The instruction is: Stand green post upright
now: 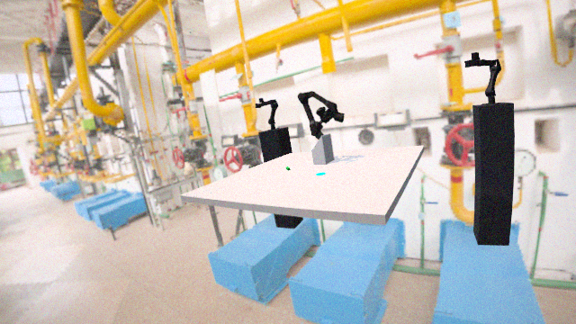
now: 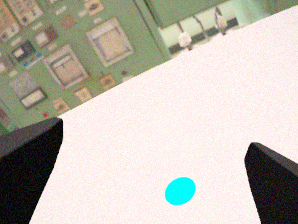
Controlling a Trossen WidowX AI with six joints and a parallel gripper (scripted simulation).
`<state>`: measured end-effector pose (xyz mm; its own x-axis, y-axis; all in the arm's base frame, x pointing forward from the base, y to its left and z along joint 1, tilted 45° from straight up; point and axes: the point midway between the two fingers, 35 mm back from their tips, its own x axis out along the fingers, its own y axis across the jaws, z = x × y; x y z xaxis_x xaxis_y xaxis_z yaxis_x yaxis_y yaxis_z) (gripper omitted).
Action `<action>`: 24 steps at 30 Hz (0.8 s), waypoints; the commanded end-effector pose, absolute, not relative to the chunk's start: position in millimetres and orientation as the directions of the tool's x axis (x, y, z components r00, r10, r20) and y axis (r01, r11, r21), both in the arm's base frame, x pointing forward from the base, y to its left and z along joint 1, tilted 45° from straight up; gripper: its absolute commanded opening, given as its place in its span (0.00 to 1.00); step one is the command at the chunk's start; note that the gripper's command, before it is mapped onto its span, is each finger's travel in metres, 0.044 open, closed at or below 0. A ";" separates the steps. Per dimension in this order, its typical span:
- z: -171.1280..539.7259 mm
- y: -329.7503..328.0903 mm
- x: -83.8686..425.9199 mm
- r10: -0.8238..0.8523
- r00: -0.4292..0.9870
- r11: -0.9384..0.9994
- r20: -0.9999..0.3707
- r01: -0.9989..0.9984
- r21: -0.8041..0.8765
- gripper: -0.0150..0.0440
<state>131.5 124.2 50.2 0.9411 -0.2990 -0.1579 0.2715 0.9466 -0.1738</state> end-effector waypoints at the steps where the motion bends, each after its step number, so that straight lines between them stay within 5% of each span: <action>1: 50.1 123.4 132.2 -0.308 0.938 0.944 -0.161 0.281 -0.170 0.89; 7: 48.8 107.6 149.4 -0.478 0.849 0.870 -0.227 0.422 -0.255 0.65; 24: 52.2 63.3 189.7 -0.738 0.560 0.629 -0.377 0.368 -0.684 0.65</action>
